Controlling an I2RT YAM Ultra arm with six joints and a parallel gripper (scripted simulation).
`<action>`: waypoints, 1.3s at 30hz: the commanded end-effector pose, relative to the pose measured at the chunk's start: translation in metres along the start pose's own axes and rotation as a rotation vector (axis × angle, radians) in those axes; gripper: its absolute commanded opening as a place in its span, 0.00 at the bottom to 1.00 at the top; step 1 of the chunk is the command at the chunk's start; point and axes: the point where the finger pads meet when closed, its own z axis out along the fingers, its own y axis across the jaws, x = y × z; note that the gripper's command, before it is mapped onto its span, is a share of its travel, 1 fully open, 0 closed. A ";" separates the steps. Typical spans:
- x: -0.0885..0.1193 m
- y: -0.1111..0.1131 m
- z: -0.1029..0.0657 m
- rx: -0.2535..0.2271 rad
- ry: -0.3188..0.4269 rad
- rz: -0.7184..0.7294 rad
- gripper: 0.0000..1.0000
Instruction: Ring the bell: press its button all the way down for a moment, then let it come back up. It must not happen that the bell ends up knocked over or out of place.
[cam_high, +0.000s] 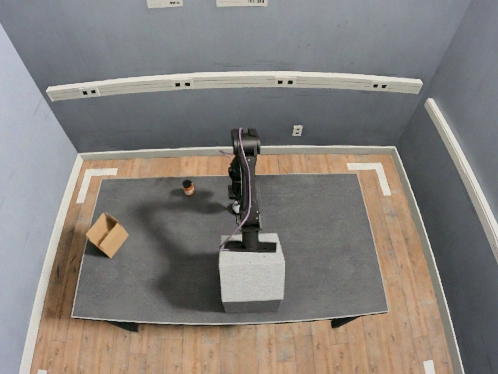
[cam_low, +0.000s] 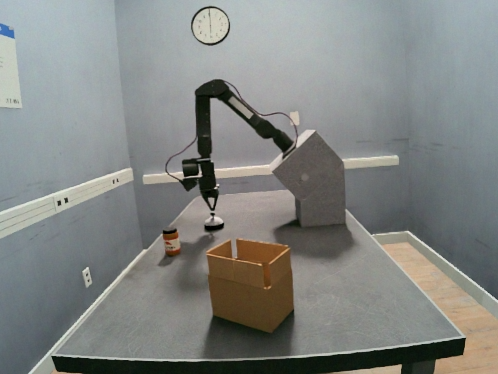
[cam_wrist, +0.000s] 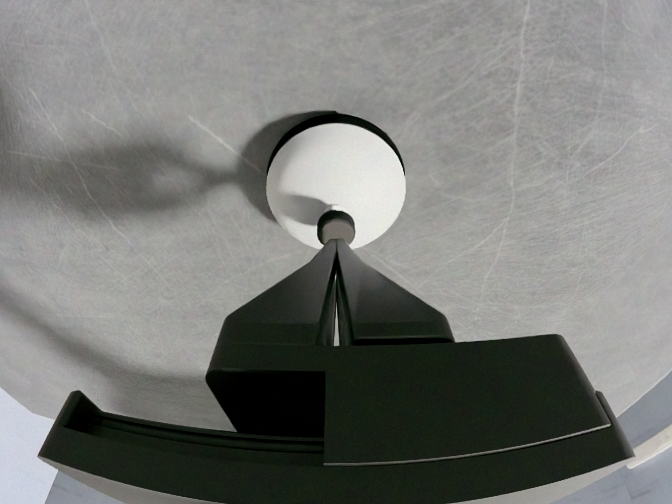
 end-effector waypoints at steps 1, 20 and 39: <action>-0.018 0.003 0.000 -0.009 -0.043 -0.006 0.00; -0.019 0.002 0.000 -0.009 -0.041 -0.005 0.00; -0.018 0.002 0.001 -0.008 -0.037 -0.005 0.00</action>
